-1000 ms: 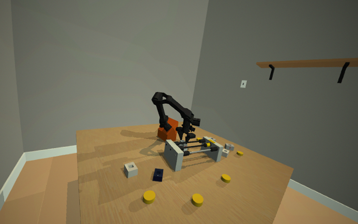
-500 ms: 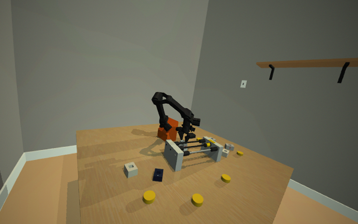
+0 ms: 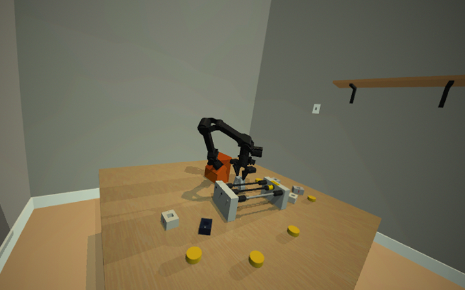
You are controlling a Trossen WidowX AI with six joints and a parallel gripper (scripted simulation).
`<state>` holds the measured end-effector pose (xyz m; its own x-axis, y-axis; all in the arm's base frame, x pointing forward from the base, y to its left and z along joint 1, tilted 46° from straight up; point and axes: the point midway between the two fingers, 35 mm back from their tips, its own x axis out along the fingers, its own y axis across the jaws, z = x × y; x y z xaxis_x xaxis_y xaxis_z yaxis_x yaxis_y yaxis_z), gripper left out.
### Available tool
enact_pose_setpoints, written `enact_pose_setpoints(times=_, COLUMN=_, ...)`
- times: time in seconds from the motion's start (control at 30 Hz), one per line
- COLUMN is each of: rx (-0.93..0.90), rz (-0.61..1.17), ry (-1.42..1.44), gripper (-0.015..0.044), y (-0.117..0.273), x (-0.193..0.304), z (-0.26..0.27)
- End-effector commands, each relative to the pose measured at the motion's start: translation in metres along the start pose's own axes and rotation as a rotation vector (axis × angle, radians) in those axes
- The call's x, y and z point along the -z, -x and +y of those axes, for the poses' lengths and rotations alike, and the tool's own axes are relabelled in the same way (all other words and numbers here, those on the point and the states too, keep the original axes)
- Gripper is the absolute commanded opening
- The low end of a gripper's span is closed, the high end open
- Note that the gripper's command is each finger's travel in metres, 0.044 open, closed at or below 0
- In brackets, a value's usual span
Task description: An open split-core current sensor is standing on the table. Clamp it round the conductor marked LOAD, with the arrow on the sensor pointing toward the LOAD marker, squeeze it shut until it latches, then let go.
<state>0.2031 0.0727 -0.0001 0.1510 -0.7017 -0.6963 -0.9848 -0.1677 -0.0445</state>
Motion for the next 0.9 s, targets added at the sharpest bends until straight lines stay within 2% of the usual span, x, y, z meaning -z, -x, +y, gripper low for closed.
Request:
enact_pose_setpoints(times=0.0, rx=0.005, rz=-0.011, ry=-0.006, gripper=0.0000, y=0.023, x=-0.002, z=-0.003)
enact_pose_setpoints(times=0.4, rx=0.005, rz=-0.002, ry=-0.004, gripper=0.0000, y=0.081, x=0.000, z=-0.003)
enact_pose_setpoints(times=0.6, rx=0.005, rz=-0.001, ry=-0.042, gripper=0.0000, y=0.084, x=0.001, z=-0.004)
enact_pose_setpoints(times=0.87, rx=0.005, rz=-0.005, ry=-0.328, gripper=0.0000, y=0.086, x=0.002, z=-0.015)
